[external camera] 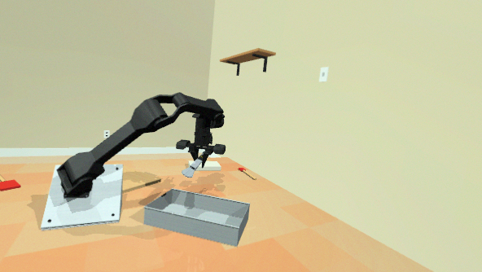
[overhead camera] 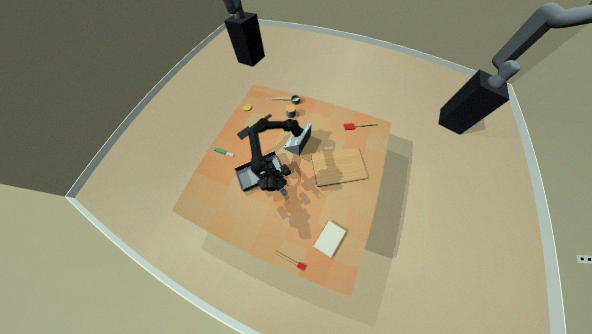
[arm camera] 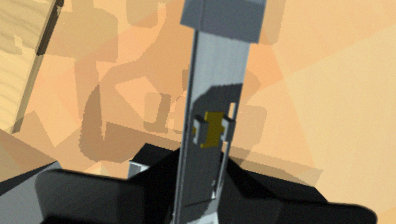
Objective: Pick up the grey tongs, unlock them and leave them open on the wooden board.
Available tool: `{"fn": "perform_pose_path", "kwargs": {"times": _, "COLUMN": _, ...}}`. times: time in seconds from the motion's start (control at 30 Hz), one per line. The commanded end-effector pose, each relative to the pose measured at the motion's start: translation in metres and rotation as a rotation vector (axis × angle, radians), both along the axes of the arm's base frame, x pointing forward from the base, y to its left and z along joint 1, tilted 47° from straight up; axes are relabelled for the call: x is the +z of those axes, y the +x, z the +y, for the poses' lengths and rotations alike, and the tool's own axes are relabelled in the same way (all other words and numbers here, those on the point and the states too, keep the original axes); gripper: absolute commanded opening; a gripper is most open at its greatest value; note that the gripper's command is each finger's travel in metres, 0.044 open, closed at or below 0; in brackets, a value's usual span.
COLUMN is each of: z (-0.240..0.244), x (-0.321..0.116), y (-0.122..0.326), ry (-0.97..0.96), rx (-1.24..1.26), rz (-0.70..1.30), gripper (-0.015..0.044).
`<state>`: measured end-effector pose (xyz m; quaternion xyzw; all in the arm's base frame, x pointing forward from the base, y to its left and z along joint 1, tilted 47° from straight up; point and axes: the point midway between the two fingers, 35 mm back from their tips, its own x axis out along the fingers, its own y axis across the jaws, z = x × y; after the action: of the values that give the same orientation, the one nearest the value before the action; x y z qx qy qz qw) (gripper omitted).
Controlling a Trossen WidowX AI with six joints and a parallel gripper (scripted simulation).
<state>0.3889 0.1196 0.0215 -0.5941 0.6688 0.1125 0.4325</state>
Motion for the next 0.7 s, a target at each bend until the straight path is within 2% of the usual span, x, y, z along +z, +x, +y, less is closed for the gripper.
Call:
{"fn": "perform_pose_path", "kwargs": {"times": 0.0, "z": 0.027, "x": -0.017, "y": -0.009, "ry": 0.001, "rx": 0.055, "rz": 0.055, "gripper": -0.015}}
{"fn": "perform_pose_path", "kwargs": {"times": 0.43, "z": 0.101, "x": -0.078, "y": -0.058, "ry": -0.035, "rx": 0.215, "rz": 0.226, "gripper": -0.015}}
{"fn": "perform_pose_path", "kwargs": {"times": 0.67, "z": 0.126, "x": -0.103, "y": -0.085, "ry": -0.061, "rx": 0.28, "rz": 0.298, "gripper": -0.015}}
